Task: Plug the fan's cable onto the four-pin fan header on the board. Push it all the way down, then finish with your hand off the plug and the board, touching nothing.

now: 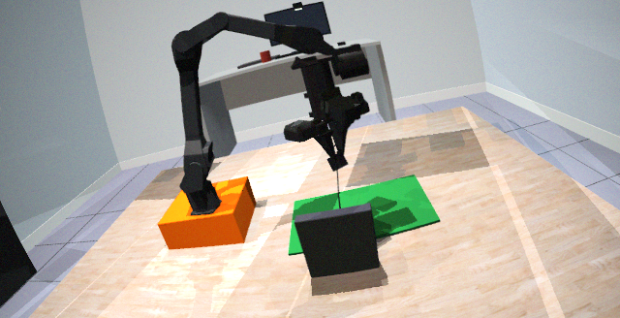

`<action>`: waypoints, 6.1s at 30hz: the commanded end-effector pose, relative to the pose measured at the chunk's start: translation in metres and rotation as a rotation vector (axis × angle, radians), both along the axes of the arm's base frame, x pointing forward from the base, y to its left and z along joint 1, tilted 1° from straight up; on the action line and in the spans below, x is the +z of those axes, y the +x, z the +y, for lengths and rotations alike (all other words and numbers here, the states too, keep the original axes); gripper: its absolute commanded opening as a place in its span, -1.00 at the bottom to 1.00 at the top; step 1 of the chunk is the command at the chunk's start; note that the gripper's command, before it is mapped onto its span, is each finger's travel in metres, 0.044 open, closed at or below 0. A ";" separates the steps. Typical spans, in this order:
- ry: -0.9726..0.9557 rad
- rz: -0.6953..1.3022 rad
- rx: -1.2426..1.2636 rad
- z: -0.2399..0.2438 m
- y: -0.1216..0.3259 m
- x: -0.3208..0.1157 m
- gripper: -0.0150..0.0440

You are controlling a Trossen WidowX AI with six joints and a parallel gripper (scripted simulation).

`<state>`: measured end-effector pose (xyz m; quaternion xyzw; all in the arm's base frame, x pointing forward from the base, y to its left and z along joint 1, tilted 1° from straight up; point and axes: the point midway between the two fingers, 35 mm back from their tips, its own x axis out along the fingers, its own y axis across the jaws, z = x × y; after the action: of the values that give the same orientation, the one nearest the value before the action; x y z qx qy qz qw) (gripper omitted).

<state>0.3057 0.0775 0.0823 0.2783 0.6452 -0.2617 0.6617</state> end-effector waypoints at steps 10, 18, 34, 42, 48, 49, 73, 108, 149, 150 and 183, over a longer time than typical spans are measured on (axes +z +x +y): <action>-0.022 0.019 0.191 0.005 -0.001 0.002 -0.49; -0.124 -0.035 0.207 0.006 0.000 -0.011 -0.49; -0.323 -0.179 0.228 0.009 0.002 -0.029 -0.49; -0.413 -0.264 0.231 0.012 0.002 -0.035 -0.49; -0.475 -0.333 0.230 0.013 0.002 -0.037 -0.49; -0.485 -0.345 0.230 0.014 0.001 -0.037 -0.49; -0.683 -0.655 0.198 0.021 -0.011 -0.035 -0.49; -0.774 -0.886 0.156 0.025 -0.028 -0.019 -0.49; -0.779 -0.883 0.157 0.029 -0.035 -0.042 -0.49; -0.779 -0.883 0.157 0.030 -0.036 -0.043 -0.49; -0.779 -0.883 0.157 0.030 -0.037 -0.073 -0.49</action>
<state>0.2692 0.1081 0.0118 0.0478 0.1874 -0.2876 0.9380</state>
